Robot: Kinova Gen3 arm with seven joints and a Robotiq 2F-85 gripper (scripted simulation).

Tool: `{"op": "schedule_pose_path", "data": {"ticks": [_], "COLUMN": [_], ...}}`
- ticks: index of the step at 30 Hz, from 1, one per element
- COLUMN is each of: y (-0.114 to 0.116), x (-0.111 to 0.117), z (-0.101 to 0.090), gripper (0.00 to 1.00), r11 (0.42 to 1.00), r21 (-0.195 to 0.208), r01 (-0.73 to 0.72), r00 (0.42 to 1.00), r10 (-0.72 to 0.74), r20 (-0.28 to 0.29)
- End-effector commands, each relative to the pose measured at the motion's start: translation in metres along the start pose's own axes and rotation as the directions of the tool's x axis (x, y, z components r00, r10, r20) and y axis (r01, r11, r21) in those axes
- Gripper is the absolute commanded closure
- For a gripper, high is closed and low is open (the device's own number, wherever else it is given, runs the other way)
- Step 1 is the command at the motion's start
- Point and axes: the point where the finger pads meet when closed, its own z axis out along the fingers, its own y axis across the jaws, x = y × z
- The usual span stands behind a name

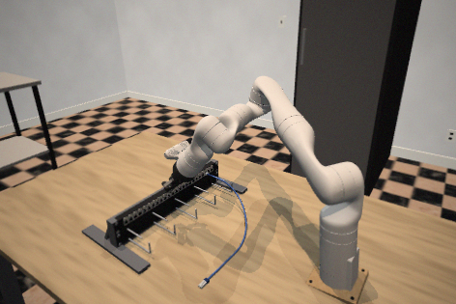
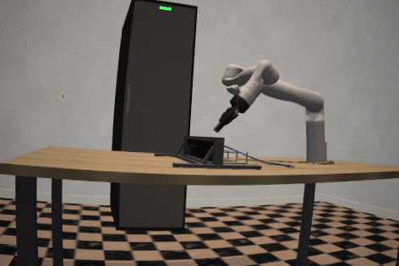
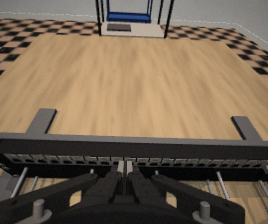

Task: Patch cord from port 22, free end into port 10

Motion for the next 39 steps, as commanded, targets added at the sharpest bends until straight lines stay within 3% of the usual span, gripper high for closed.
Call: {"op": "schedule_pose_path", "data": {"ticks": [1,13,39], "y": [-0.002,-0.002,-0.002], "x": [0.002,0.002,0.002], "z": [-0.001,-0.013,-0.068], "gripper": [1.00,1.00,1.00], "r11": [1.000,1.000,1.000], "r21": [0.004,0.004,0.003], "r01": [0.006,0.006,0.007], "r00": [1.000,1.000,1.000], "r10": [-0.006,-0.006,-0.007], "r20": [-0.002,-0.002,-0.003]}}
